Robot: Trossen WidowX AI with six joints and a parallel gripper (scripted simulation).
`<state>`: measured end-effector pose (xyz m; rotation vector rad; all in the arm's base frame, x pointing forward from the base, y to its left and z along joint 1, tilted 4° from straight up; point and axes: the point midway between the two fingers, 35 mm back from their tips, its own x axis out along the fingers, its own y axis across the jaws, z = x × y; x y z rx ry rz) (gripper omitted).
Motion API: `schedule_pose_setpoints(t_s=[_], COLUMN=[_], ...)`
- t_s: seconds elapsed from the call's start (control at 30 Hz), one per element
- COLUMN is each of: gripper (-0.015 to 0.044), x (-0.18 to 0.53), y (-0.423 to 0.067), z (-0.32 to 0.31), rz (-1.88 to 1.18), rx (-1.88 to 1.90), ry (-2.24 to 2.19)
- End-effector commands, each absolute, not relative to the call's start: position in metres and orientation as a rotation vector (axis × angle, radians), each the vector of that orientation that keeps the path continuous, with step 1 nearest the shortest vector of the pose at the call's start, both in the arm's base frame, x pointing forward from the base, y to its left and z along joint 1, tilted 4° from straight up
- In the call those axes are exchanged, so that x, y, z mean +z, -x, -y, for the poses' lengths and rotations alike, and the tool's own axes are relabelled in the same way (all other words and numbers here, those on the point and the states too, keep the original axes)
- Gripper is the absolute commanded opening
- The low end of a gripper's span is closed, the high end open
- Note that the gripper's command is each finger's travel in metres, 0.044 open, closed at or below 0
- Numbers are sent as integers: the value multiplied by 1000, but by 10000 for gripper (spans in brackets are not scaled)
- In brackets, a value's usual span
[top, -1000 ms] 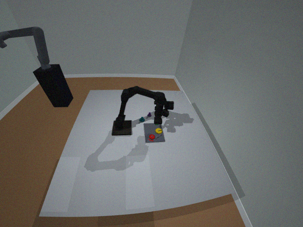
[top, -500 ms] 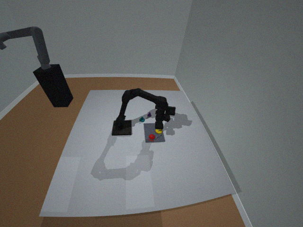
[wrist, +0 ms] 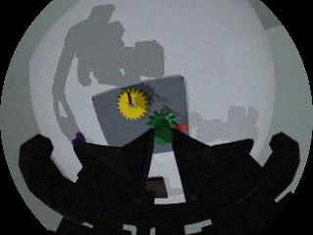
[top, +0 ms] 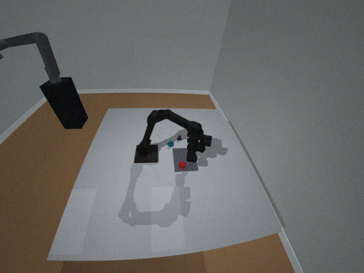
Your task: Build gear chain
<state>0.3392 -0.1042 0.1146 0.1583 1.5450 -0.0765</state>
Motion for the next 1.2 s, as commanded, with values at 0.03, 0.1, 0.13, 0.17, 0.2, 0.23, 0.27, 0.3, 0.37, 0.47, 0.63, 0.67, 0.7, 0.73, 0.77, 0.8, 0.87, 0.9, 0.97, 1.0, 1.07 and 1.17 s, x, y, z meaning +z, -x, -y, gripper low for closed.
schedule_pose_setpoints(t_s=[0.03,0.1,0.13,0.17,0.2,0.23,0.27,0.3,0.37,0.47,0.63,0.67,0.7,0.73,0.77,0.8,0.87,0.9,0.97,1.0,1.07,1.17], gripper=[0,0,0,0,0,0,0,0,0,0,0,0,0,0,0,0,0,0,0,0,0,0], x=[108,107,107,107,108,108,109,110,110,110,110,110,110,110,110,110,109,109,108,107,105,100], y=[-338,-338,-338,-338,-338,-338,-338,-338,-338,-338,-338,-338,-338,-338,-338,-338,-338,-338,-338,-338,-338,-338], z=[118,121,122,122,122,122,122,122,122,122,122,122,122,122,122,122,122,122,121,121,121,121], rz=[-1547,-1547,-1547,-1547,-1547,-1547,-1547,-1547,-1547,-1547,-1547,-1547,-1547,-1547,-1547,-1547,-1547,-1547,-1547,-1547,-1547,-1545], rx=[-67,-67,-67,-67,-67,-67,-67,-67,-67,-67,-67,-67,-67,-67,-67,-67,-65,-61,-43,-31,0,52], ry=[-157,-157,-157,-157,-157,-157,-157,-157,-157,-157,-157,-157,-157,-157,-157,-157,-155,-150,-132,-120,-89,-35])
